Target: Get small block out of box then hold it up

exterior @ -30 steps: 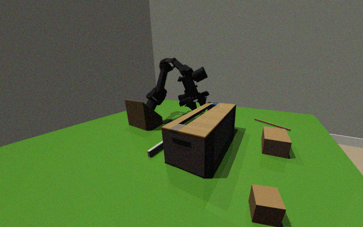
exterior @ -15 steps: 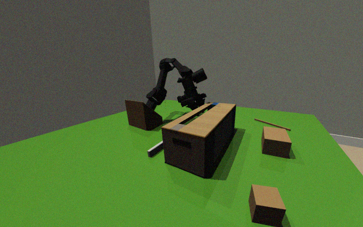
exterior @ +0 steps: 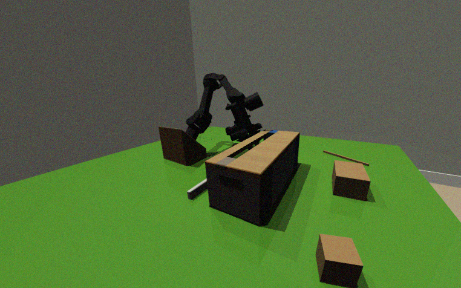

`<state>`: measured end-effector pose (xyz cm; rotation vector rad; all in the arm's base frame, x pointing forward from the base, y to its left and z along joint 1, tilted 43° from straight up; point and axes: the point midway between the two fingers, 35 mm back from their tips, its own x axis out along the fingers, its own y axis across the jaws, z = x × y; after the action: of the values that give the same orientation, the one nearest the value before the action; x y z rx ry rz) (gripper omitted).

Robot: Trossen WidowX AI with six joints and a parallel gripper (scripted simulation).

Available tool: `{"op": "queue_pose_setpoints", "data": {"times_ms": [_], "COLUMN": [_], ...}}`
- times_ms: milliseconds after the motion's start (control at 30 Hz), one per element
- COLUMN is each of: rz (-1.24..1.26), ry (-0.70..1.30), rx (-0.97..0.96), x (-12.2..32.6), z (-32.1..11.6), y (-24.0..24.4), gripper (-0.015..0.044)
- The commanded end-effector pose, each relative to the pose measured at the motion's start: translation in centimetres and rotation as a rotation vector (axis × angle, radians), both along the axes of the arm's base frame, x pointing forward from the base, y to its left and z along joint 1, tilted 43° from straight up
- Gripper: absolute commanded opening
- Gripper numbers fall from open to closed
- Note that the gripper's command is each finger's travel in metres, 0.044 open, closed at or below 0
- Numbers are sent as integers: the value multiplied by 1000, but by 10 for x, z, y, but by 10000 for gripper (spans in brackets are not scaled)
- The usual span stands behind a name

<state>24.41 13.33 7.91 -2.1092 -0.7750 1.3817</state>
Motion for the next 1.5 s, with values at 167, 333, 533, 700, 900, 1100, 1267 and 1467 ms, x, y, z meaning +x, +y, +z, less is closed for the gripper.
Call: {"op": "queue_pose_setpoints", "data": {"times_ms": [167, 333, 533, 700, 900, 1100, 1267, 1467], "rz": [-4, -5, -5, -6, -6, -7, -7, -3], "ry": [14, 13, 13, 13, 13, 13, 14, 10], "rx": [-3, -2, 1, 2, 2, 1, -4, -4], "x": [-5, -7, -9, -11, -11, -10, -6, -3], "z": [-15, -21, -28, -30, -30, -29, -19, 1], "y": [10, 15, 21, 23, 23, 22, 12, -6], "gripper": [285, 285, 285, 259, 101, 3, 0, 0]}}
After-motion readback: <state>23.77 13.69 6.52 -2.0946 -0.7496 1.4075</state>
